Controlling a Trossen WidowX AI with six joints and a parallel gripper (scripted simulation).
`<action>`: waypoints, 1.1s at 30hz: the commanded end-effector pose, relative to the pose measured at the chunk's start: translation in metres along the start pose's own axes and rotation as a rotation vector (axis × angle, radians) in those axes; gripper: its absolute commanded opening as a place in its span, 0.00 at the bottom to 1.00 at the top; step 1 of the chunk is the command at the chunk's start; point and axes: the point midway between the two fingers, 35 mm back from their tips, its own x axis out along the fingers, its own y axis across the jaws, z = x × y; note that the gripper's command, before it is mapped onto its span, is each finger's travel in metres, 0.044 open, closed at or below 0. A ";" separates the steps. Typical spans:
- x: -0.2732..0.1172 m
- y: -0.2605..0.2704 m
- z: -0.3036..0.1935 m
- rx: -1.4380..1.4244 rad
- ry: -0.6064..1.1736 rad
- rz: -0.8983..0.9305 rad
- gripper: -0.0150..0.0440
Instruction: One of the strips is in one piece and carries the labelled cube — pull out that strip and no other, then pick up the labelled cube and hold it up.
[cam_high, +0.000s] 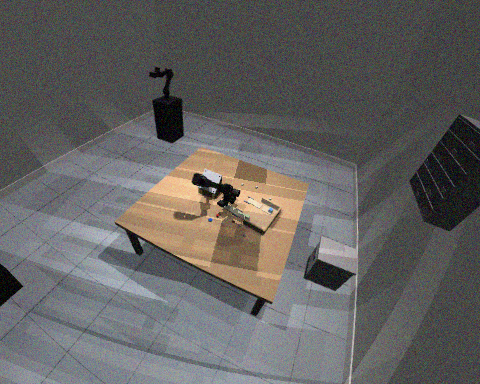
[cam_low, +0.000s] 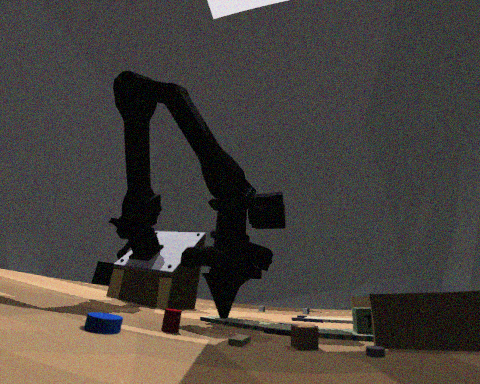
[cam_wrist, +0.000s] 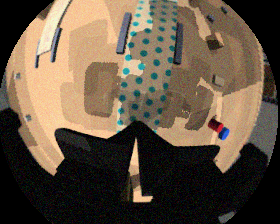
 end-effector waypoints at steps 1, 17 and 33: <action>0.003 -0.001 -0.016 -0.008 0.022 -0.006 0.25; 0.003 -0.002 -0.039 -0.009 0.023 -0.006 0.25; 0.003 -0.003 -0.056 -0.010 0.024 -0.006 0.25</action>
